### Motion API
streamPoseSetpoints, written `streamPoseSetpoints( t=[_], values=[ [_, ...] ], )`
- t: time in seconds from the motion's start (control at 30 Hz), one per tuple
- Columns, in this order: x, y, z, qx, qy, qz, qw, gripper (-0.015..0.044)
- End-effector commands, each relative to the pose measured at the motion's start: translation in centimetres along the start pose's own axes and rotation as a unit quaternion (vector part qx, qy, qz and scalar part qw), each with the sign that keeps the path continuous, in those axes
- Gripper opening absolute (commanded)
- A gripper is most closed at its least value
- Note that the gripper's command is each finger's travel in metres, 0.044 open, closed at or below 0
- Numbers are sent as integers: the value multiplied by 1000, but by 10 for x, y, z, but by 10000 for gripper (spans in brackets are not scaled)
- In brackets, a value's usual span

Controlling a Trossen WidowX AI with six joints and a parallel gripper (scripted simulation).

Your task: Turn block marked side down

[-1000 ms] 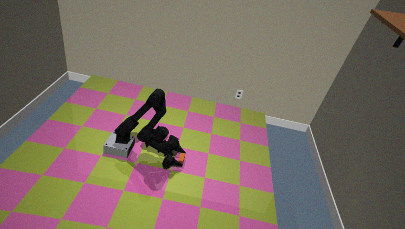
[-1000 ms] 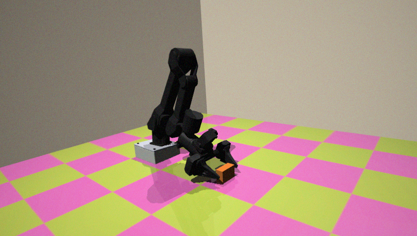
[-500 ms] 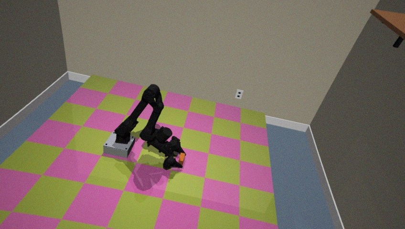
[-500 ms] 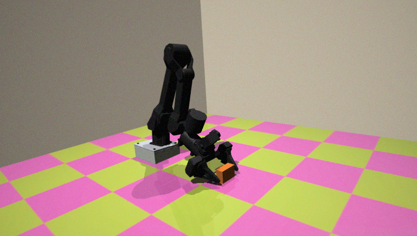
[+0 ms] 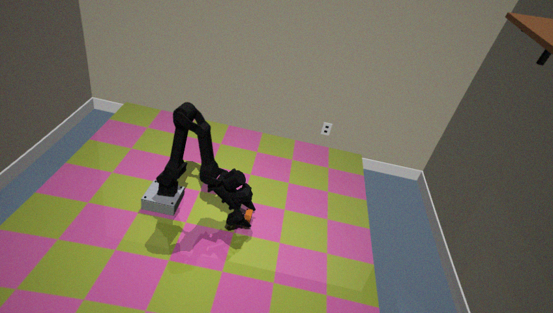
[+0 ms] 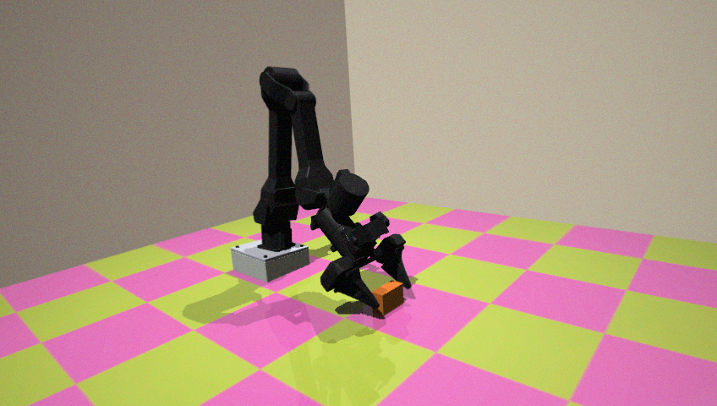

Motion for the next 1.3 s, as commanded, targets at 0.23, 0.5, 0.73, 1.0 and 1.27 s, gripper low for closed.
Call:
streamPoseSetpoints(
  t=[0.23,0.5,0.73,1.0,1.27],
  values=[
    [65,-2,-34,11,116,-33,993,440],
    [65,-2,-34,11,116,-33,993,440],
    [58,-6,-51,8,177,-46,983,440],
    [45,-14,-85,8,313,-75,947,440],
    [41,-17,-104,12,403,-95,910,440]
  ],
)
Point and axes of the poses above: the point midway between the two fingers, 35 mm back from their tips, its own x axis back along the fingers, its own y axis across the jaws, z = x × y, the point moved 4 cm from there along x, back along the fingers, and after that the axes turned 13 degrees about x, right-handed, at the moved point
